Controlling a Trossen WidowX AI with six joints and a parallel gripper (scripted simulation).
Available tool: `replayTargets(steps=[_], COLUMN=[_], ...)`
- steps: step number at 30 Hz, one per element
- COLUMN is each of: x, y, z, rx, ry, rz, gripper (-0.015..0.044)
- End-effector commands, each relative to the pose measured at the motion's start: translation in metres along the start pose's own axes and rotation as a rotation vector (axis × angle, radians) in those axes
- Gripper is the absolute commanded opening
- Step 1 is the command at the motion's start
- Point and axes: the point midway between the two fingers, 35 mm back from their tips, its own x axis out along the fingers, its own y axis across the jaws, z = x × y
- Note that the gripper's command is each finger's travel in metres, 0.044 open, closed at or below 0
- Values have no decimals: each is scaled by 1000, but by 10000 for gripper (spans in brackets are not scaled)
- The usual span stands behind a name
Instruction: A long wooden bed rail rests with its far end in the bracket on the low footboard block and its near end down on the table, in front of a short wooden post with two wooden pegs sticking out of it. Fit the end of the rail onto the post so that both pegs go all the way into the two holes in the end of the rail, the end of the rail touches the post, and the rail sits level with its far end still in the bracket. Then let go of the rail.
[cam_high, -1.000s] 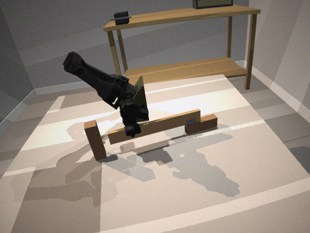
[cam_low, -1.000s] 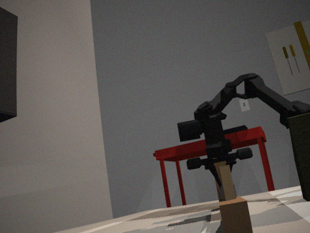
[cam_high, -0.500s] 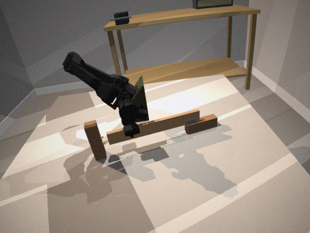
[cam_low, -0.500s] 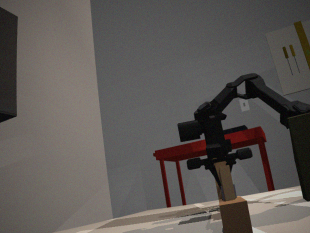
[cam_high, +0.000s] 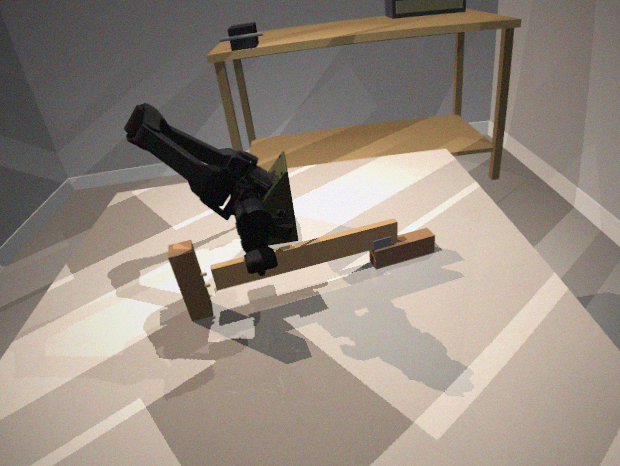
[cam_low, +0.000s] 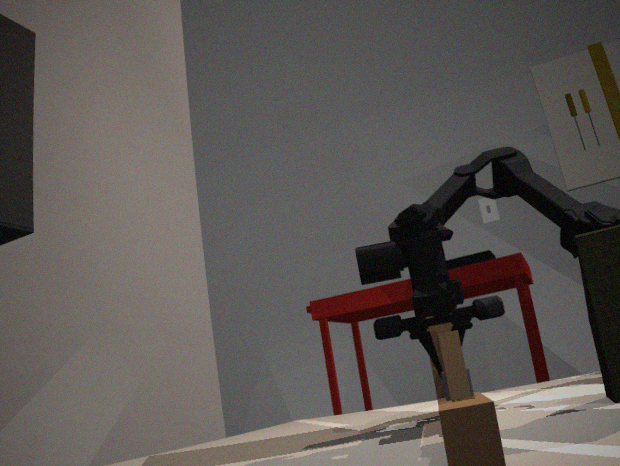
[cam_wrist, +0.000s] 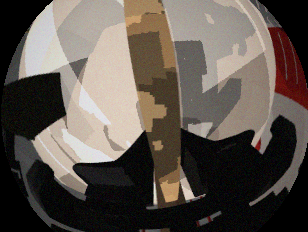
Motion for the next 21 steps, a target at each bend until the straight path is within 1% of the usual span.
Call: replayTargets(steps=[1,21], x=[-2,-2], y=[-1,-1], z=[-2,-8], rx=[-2,-2], ry=[1,1], rz=[-6,-6], gripper=[0,0])
